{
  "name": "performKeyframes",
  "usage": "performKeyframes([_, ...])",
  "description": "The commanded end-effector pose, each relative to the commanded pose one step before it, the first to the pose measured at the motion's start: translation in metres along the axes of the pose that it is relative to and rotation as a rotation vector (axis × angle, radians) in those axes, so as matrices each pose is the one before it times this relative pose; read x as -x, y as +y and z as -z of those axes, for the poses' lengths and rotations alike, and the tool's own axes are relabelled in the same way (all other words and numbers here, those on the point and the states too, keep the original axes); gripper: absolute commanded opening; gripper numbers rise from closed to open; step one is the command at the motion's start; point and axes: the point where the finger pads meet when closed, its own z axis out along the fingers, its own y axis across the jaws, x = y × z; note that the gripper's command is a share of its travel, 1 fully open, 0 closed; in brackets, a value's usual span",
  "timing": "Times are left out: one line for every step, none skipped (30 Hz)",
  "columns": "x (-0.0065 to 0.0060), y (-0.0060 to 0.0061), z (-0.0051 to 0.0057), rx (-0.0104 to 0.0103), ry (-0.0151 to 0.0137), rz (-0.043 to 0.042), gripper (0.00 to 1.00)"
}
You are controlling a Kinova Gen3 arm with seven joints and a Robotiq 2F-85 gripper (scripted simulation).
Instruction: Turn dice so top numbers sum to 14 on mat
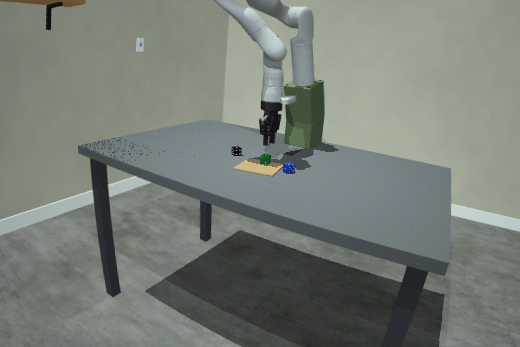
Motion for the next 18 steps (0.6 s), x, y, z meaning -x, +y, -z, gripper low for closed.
performKeyframes([0.00383,0.01013,0.01739,0.02379,-0.00745,0.00473,0.46])
performKeyframes([0.00000,0.00001,0.00285,0.00000,0.00000,0.00000,0.46])
performKeyframes([0.00000,-0.00001,0.00233,0.00000,0.00000,0.00000,0.46])
performKeyframes([0.00000,0.00001,0.00179,0.00000,0.00000,0.00000,0.46])
performKeyframes([0.00000,0.00000,0.00130,0.00000,0.00000,0.00000,0.46])
performKeyframes([0.00000,0.00000,0.00085,0.00000,0.00000,0.00000,0.46])
performKeyframes([0.00000,0.00000,0.00047,0.00000,0.00000,0.00000,0.46])
performKeyframes([0.00000,0.00000,0.00000,0.00000,0.00000,0.00000,0.46])
performKeyframes([0.00000,0.00000,0.00000,0.00000,0.00000,0.00000,0.46])
performKeyframes([0.00000,0.00000,0.00018,0.00000,0.00000,0.00000,0.46])
performKeyframes([0.00000,0.00000,0.00003,0.00000,0.00000,0.00000,0.46])
performKeyframes([0.00000,0.00000,0.00000,0.00000,0.00000,0.00000,1.00])
performKeyframes([0.00000,0.00000,0.00000,0.00000,0.00000,0.00000,1.00])
performKeyframes([0.00000,0.00000,0.00000,0.00000,0.00000,0.00000,1.00])
performKeyframes([0.00000,0.00000,0.00000,0.00000,0.00000,0.00000,1.00])
performKeyframes([0.00000,0.00000,0.00000,0.00000,0.00000,0.00000,1.00])
performKeyframes([0.00000,0.00000,0.00000,0.00000,0.00000,0.00000,1.00])
performKeyframes([0.00000,0.00000,0.00000,0.00000,0.00000,0.00000,1.00])
